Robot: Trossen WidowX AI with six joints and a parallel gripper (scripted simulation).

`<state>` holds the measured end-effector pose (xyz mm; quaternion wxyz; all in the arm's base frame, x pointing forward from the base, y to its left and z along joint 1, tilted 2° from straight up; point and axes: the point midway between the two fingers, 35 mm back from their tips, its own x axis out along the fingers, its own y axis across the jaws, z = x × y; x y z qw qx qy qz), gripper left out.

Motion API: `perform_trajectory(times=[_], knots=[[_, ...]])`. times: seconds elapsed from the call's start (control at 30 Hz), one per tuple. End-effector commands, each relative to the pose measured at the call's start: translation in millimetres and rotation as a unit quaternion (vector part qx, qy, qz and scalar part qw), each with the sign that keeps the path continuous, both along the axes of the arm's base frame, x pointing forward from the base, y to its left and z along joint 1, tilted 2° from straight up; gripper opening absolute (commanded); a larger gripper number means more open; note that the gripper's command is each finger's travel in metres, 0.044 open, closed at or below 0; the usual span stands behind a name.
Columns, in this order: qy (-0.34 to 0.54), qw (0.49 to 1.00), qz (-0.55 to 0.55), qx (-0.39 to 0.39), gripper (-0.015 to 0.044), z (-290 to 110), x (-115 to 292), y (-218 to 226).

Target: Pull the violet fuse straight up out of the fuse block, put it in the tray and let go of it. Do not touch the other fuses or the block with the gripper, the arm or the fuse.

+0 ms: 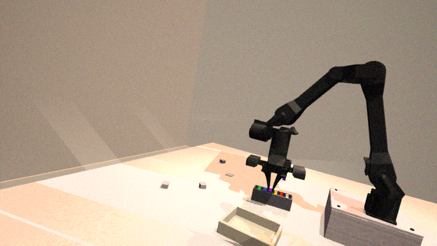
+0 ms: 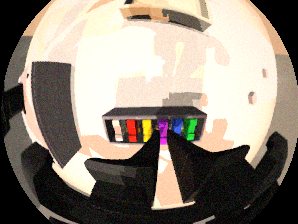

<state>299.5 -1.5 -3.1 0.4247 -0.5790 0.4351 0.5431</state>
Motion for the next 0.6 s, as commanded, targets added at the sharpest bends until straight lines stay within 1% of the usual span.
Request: perform_trajectory(times=[0.0,0.57], knots=[[-0.001,1.0,-0.001,0.001,0.0,2.6,0.6,0.4],[-0.001,1.0,-0.001,0.001,0.0,11.0,0.5,0.8]])
